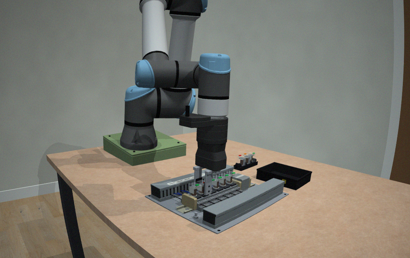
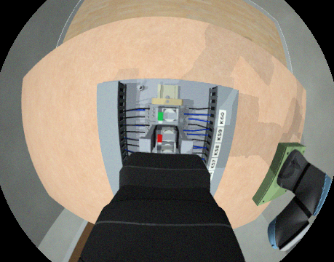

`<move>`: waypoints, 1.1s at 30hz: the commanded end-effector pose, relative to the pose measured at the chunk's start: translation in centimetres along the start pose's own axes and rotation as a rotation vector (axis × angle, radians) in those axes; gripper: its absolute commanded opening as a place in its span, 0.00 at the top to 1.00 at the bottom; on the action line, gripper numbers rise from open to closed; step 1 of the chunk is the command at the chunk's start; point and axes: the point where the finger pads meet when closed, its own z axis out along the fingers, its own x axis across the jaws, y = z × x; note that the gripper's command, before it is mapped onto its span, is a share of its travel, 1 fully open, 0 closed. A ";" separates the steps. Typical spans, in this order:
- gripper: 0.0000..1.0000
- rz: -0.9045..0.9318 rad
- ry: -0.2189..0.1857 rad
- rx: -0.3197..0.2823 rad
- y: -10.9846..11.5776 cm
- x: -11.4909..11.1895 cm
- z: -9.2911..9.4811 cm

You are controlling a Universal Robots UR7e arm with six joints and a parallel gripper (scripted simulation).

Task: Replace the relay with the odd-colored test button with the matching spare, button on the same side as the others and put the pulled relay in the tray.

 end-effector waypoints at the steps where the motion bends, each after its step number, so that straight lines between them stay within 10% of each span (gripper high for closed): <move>1: 1.00 0.000 -0.001 0.001 0.0 0.0 0.0; 33: 1.00 0.000 -0.001 0.001 0.0 0.0 -0.6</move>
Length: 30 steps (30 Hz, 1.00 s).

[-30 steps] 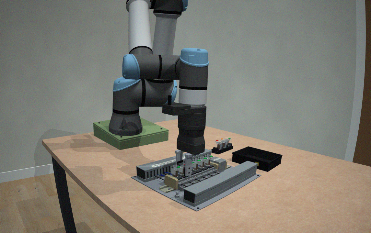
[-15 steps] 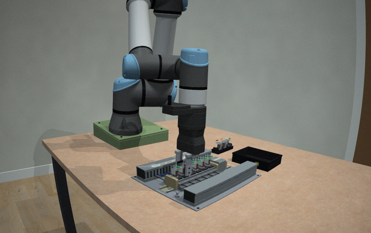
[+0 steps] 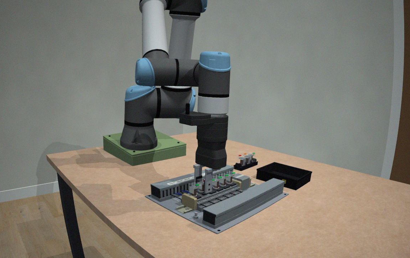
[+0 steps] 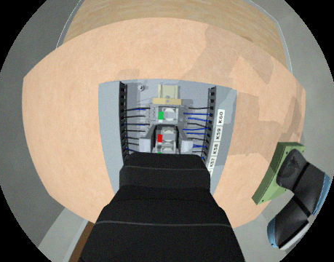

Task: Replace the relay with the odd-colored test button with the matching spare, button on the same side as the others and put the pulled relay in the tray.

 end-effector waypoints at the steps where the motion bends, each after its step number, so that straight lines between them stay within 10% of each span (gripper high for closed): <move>1: 1.00 0.000 -0.002 0.002 -0.1 0.0 -0.2; 30: 1.00 0.000 -0.002 0.002 -0.1 0.0 -1.3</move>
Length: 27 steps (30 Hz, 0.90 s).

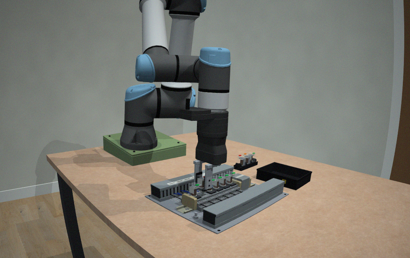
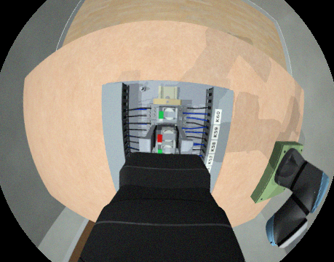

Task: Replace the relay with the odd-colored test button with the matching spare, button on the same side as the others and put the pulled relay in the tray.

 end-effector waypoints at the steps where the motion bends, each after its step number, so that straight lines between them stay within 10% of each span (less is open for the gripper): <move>1: 1.00 0.000 -0.001 0.001 0.0 0.0 -0.2; 27: 1.00 0.000 -0.001 0.001 0.0 0.0 -1.0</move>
